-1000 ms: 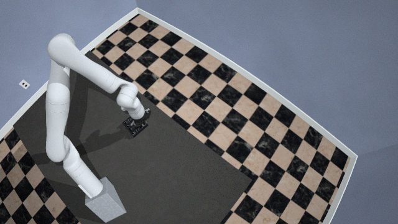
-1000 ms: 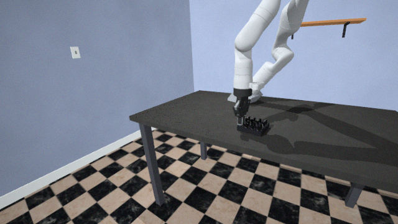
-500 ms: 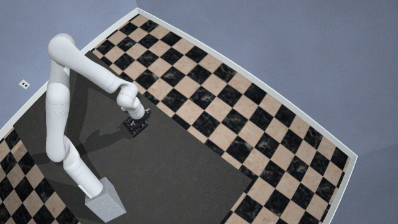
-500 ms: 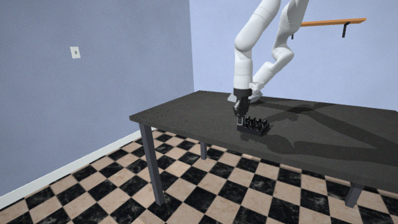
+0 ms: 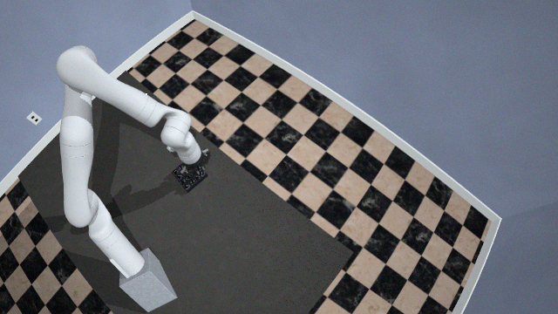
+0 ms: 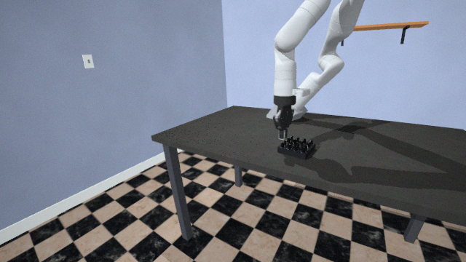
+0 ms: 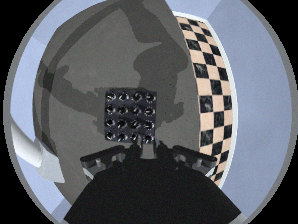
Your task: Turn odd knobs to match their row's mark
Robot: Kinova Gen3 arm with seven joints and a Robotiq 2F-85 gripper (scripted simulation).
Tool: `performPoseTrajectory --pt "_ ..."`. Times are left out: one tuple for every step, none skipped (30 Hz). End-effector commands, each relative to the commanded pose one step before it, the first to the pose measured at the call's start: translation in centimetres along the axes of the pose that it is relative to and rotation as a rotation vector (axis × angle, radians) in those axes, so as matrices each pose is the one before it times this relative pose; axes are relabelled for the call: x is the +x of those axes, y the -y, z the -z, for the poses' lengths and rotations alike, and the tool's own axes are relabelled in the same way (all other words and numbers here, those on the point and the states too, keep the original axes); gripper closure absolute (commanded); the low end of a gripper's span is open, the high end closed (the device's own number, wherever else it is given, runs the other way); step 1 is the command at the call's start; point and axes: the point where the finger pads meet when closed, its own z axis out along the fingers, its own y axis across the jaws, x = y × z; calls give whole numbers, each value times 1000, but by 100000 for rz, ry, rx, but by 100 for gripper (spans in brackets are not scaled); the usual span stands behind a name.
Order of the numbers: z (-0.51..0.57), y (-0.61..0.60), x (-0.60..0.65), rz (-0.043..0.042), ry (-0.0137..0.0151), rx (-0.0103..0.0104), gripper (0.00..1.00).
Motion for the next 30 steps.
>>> performPoseTrajectory --pt "979 -285 -35 -94 320 -715 81" --pt "103 26 3 -29 -10 38 81" --pt "64 37 3 -42 -14 54 81" --pt "34 33 3 -37 -12 48 81" --pt "11 22 2 -26 -9 33 81" --pt "0 12 1 -14 -5 17 81" --pt "-1 3 0 -3 -1 4 81" --pt "0 0 0 0 0 0 81" --pt "0 0 0 0 0 0 81" --pt "0 0 0 0 0 0 81" --pt "0 0 0 0 0 0 81" --pt "0 0 0 0 0 0 81" --pt "0 0 0 0 0 0 81" --pt "0 0 0 0 0 0 81" --pt "0 0 0 0 0 0 81" --pt "0 0 0 0 0 0 81" --pt "0 0 0 0 0 0 81" --pt "0 0 0 2 0 0 81" --pt "0 0 0 11 0 1 81" --pt "0 0 0 29 0 2 81" --pt "0 1 0 55 0 4 81" --pt "0 1 0 89 -1 6 81" --pt "0 2 -1 130 -1 9 81" --pt "-1 3 -1 178 -1 12 81" --pt "-1 4 -1 233 -1 15 81" --pt "-1 5 -1 294 -2 20 81" --pt "-1 7 -1 359 -3 26 81" --pt "-2 9 -2 429 -4 32 81" --pt "-2 11 -2 505 -5 38 81" --pt "0 0 0 0 0 0 81"
